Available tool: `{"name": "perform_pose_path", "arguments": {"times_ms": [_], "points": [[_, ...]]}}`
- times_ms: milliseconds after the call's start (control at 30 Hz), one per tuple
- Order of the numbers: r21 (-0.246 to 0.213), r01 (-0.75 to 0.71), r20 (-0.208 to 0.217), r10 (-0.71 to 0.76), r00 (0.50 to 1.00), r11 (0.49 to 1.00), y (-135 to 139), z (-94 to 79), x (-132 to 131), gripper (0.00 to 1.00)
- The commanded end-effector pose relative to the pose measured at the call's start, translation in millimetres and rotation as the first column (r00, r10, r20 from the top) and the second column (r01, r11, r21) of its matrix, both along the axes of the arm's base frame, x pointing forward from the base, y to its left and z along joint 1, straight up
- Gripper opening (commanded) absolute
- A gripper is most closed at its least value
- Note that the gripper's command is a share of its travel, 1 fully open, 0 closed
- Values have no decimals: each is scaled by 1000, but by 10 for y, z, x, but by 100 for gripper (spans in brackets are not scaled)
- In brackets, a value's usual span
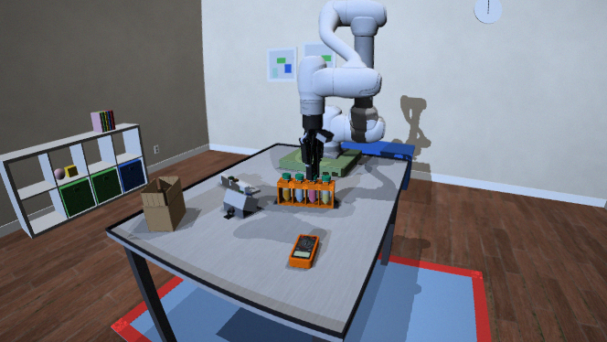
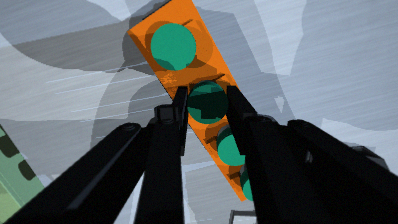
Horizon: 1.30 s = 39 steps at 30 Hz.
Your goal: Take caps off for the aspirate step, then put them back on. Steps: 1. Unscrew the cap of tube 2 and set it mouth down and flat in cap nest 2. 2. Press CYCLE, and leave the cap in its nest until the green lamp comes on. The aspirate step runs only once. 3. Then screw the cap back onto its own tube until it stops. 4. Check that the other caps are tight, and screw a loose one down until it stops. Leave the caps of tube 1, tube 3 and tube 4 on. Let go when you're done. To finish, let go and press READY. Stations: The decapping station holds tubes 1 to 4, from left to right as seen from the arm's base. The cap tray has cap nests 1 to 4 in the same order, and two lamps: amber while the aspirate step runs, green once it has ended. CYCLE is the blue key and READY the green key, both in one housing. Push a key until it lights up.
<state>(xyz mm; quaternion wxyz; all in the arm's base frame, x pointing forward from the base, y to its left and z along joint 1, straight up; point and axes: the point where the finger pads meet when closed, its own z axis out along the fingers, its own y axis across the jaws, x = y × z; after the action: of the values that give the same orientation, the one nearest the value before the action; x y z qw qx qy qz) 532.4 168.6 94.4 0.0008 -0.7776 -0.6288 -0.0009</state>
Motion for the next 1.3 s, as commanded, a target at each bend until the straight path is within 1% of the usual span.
{"name": "perform_pose_path", "arguments": {"times_ms": [0, 67, 133, 167, 233, 333, 467, 533, 633, 700, 833, 1000, 1033, 1267], "points": [[-2, 0, 1, 0, 1000, 1000, 3, 14, 0, 30], [-6, -109, -1, 109, 994, 994, -1, 16, -4, 30], [-6, -109, -1, 109, 994, 994, -1, 16, -4, 30], [0, -152, -1, 152, 988, 988, 7, 17, -6, 30], [1, -249, -1, 249, 969, 969, 8, 17, -6, 30], [1, -389, -1, 389, 921, 921, 1, 17, -4, 30], [1, -564, 0, 564, 826, 826, -1, 18, -3, 30], [1, -644, 0, 644, 765, 765, -2, 19, -4, 30], [1, -751, 1, 751, 660, 660, -2, 20, -5, 30], [1, -751, 1, 751, 660, 660, -2, 20, -5, 30], [1, -866, 1, 866, 500, 500, -2, 21, -7, 30], [-3, -866, 0, 866, 500, 500, 3, 15, 0, 30], [1, -866, 1, 866, 500, 500, -3, 25, -8, 41], [-3, -866, 0, 866, 500, 500, 3, 17, 0, 41]]}}
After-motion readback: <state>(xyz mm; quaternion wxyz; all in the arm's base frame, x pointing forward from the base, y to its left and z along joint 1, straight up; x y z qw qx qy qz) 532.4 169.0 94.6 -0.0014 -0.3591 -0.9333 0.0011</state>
